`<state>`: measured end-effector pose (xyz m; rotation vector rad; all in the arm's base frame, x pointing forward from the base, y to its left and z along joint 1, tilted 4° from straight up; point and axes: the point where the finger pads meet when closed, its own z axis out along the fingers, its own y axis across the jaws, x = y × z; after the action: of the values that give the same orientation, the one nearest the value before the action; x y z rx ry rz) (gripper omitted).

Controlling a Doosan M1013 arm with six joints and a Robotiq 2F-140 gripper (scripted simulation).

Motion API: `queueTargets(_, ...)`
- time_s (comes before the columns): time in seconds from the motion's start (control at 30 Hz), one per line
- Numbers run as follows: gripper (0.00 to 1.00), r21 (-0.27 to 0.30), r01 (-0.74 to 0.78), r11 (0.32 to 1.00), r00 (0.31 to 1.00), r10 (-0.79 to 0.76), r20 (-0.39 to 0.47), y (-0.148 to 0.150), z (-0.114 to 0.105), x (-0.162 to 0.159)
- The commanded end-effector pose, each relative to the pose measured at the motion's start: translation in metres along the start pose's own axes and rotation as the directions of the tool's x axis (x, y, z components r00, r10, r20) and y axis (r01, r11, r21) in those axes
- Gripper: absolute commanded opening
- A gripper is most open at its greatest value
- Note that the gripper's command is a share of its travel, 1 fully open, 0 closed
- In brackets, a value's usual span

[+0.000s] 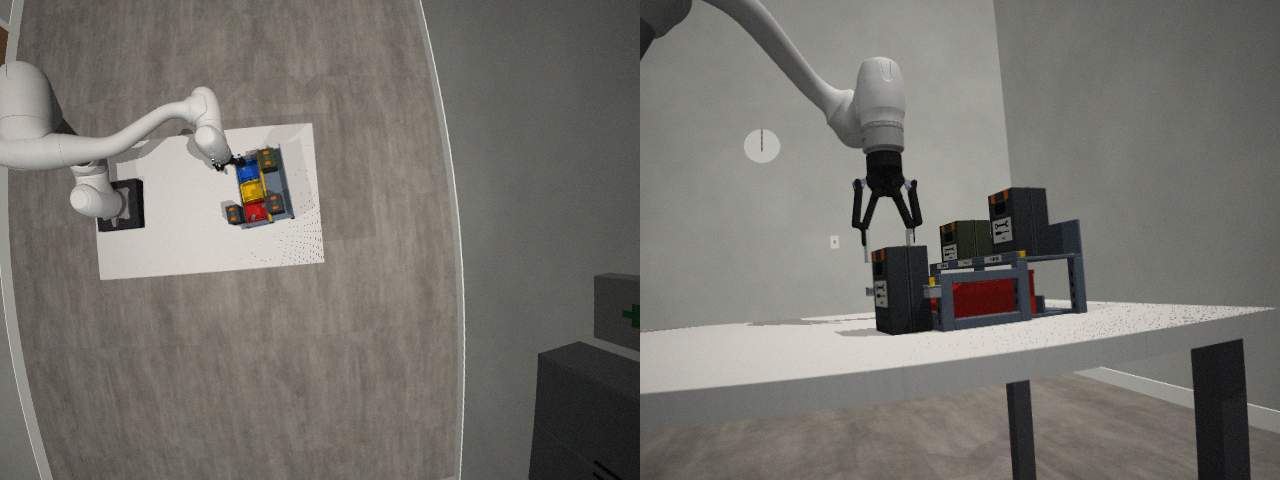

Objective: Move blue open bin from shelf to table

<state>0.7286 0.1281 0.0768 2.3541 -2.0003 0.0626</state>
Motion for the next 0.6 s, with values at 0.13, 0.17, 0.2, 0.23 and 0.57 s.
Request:
queueTargets(0.13,0.57,0.0,0.0,1.0,1.0,0.0,0.0,0.0,-0.0017,0.0)
queueTargets(0.17,0.57,0.0,0.0,1.0,1.0,0.0,0.0,0.0,-0.0017,0.0)
queueTargets(0.2,0.57,0.0,0.0,1.0,1.0,0.0,0.0,0.0,-0.0017,0.0)
queueTargets(0.23,0.57,0.0,0.0,1.0,1.0,0.0,0.0,0.0,-0.0017,0.0)
queueTargets(0.57,0.57,0.0,0.0,1.0,1.0,0.0,0.0,0.0,-0.0027,0.0)
